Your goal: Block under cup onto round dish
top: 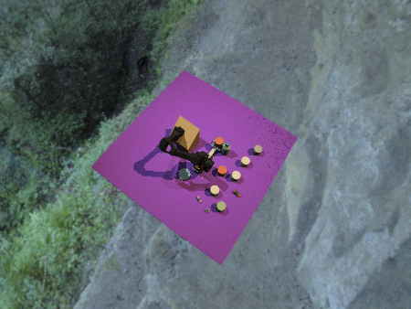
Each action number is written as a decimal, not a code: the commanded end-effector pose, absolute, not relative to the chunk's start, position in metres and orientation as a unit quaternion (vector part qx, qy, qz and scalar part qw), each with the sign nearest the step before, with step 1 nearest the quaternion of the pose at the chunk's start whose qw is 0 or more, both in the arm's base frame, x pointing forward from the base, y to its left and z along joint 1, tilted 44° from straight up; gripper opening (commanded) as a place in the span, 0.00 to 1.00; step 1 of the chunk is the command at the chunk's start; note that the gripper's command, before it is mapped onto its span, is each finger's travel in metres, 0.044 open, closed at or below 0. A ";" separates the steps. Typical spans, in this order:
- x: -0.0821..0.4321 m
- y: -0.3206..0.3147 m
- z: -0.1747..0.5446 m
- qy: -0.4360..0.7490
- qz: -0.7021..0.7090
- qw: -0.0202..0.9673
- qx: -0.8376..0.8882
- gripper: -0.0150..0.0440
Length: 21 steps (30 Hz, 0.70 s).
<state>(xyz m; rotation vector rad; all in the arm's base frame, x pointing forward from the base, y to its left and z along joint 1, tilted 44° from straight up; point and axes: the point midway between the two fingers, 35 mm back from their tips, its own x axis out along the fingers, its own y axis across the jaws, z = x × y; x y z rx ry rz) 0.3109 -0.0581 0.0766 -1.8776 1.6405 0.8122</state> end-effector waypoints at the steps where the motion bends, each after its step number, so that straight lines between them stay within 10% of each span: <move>1: 0.315 -0.050 0.083 0.598 0.297 0.266 -0.695 0.25; 21: 0.313 -0.032 0.101 0.598 0.298 0.267 -0.695 0.25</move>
